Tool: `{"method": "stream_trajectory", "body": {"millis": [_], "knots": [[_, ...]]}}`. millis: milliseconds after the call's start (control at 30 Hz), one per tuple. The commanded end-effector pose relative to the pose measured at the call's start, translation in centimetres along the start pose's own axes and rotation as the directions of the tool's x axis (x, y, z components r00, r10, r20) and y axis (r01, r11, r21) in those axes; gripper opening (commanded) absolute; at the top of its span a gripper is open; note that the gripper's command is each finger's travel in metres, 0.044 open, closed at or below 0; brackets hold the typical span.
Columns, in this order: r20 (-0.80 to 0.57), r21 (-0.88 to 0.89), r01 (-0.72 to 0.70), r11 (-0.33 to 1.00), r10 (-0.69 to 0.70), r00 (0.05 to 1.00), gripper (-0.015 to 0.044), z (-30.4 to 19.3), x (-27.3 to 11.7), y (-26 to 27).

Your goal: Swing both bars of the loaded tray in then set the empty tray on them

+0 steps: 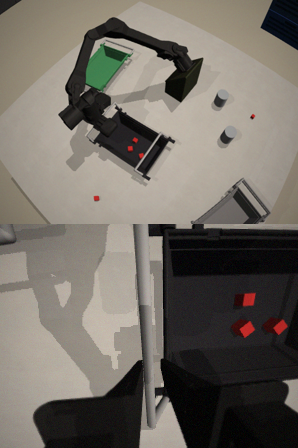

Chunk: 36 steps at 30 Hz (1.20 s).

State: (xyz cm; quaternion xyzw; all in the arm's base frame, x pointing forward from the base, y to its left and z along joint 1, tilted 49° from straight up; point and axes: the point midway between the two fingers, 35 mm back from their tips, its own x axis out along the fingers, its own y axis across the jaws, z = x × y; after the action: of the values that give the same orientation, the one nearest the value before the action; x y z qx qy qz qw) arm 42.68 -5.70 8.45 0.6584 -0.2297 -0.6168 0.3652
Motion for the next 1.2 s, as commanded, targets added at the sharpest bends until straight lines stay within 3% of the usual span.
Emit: {"method": "stream_trajectory", "body": {"millis": [0, 400, 700, 1167], "knots": [[0.004, -0.013, 0.02, 1.0, -0.02, 1.0, 0.0085, 0.0, 0.1, -2.0], [0.004, -0.014, 0.02, 1.0, -0.02, 1.0, 0.0085, 0.1, 2.1, -5.3], [-0.046, -0.018, 0.041, 0.999, -0.042, 0.998, 0.0085, 0.2, -2.2, -4.8], [-0.037, -0.022, 0.032, 0.999, -0.033, 0.999, 0.0085, 0.1, -1.4, -4.9]]}}
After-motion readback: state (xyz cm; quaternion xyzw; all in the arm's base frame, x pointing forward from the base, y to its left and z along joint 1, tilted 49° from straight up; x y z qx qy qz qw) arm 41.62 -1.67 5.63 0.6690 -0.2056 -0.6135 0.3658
